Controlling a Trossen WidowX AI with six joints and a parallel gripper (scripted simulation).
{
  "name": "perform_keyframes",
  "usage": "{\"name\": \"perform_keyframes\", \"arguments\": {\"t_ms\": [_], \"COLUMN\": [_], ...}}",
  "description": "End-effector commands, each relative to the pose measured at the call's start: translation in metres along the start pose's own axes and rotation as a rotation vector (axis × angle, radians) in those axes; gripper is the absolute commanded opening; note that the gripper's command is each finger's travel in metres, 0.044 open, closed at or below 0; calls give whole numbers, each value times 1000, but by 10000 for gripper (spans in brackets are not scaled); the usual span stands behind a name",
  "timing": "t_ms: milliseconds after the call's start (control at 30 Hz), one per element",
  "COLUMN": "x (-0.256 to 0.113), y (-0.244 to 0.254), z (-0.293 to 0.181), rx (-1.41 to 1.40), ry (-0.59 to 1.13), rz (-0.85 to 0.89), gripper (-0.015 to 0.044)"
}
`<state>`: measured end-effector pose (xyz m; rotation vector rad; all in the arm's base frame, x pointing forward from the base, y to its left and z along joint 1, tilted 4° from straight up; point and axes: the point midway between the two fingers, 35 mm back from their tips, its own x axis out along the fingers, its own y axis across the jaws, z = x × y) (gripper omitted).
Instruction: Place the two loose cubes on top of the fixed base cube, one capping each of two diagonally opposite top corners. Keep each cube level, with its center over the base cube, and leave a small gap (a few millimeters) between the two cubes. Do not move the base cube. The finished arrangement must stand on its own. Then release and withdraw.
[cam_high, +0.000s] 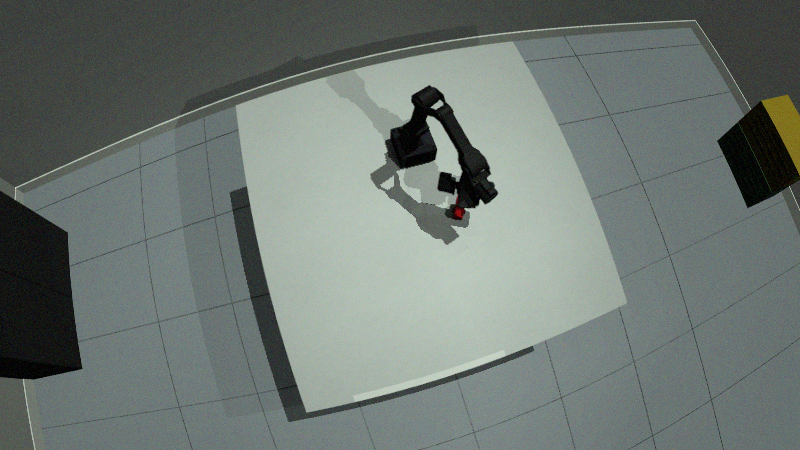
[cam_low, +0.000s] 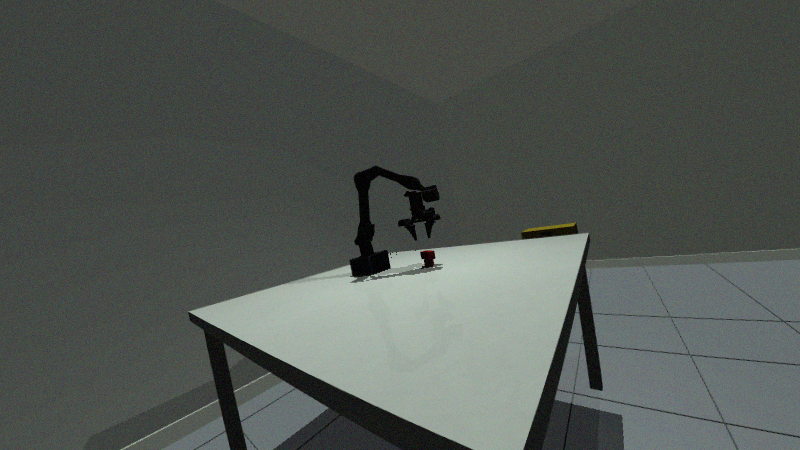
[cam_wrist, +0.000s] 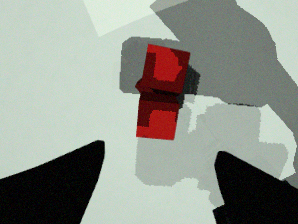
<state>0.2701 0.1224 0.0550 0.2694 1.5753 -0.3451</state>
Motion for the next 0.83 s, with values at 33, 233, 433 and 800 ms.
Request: {"name": "perform_keyframes", "arguments": {"t_ms": [33,233,433,800], "x": [-6,-6,-8,-8], "y": [1,43,80,80], "z": [1,-35,-79,-79], "rx": [0,0,-1,-1], "ry": [-3,1,5,5], "rz": [3,7,9,9], "gripper": [400,400,400,400]}}
